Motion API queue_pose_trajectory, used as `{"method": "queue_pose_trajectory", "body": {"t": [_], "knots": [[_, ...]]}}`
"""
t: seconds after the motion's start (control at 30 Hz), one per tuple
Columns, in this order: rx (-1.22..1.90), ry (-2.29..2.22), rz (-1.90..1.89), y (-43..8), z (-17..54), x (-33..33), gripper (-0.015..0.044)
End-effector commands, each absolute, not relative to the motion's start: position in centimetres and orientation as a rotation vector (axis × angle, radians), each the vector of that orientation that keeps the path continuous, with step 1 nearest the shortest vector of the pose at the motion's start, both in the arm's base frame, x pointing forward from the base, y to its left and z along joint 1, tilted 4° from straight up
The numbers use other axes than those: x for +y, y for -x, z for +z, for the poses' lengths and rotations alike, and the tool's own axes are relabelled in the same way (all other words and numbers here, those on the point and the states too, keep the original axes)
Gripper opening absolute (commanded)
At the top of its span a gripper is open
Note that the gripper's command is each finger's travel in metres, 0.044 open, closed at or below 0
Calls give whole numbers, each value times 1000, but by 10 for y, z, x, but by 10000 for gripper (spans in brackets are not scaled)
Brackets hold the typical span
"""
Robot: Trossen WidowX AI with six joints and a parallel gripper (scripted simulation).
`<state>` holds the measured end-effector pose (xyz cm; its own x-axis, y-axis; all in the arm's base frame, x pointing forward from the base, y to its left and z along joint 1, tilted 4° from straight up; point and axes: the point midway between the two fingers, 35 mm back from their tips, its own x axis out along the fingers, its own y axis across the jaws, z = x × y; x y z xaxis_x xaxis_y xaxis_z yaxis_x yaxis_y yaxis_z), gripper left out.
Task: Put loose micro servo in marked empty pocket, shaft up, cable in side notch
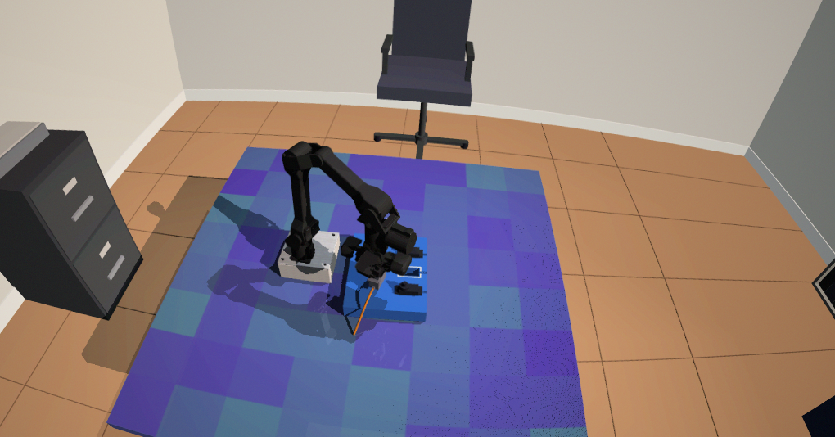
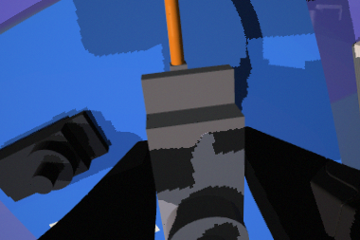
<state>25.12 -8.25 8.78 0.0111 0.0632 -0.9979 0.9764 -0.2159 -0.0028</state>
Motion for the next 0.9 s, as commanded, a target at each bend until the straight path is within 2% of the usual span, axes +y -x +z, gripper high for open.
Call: {"method": "queue_pose_trajectory", "body": {"t": [0.0,0.5,0.87], "knots": [[1136,-1422,-1328,-251,91,-68,0],[1142,-1427,-1325,-244,95,-3,0],[1231,-1292,-1186,-244,95,0,0]]}}
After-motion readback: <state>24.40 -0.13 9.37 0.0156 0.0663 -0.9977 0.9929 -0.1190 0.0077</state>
